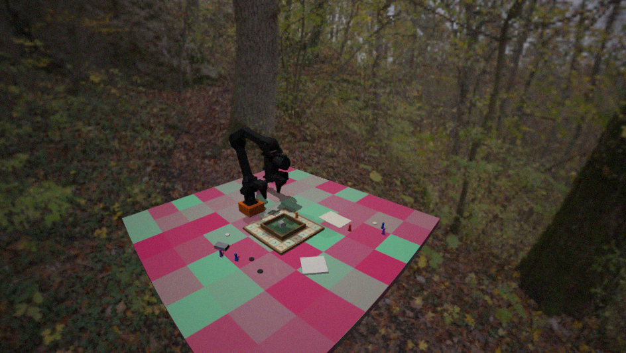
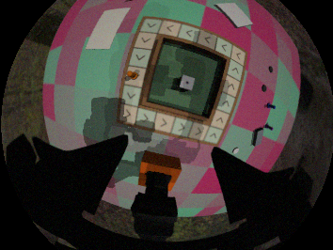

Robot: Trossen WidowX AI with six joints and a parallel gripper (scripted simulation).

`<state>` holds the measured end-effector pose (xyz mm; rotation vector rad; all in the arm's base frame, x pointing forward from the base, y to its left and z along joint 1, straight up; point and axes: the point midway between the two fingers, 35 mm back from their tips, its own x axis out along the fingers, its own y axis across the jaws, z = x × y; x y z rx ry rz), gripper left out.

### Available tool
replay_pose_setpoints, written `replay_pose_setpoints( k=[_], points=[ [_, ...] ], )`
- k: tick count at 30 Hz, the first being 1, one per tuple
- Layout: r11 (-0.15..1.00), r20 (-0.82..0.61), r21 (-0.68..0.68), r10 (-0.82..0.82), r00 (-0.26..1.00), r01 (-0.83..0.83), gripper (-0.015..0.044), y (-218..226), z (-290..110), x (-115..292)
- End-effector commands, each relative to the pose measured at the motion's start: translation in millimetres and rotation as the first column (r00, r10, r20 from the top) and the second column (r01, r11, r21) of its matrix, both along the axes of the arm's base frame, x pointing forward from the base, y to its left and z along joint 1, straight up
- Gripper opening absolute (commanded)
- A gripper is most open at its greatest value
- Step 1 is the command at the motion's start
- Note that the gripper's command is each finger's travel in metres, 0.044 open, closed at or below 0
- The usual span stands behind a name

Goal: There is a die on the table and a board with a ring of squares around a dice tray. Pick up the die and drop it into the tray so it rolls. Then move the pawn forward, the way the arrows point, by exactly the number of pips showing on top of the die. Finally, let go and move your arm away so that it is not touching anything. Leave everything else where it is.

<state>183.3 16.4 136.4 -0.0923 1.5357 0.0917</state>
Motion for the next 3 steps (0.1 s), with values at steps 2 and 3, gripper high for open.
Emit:
replay_pose_setpoints(
  k=[2,3],
  points=[
    [1.000,-0.002,0.002,0.010,1.000,-0.010,0.0440,0.8,-0.3,1.3],
    [1.000,-0.002,0.002,0.010,1.000,-0.010,0.0440,0.8,-0.3,1.3]
  ],
)
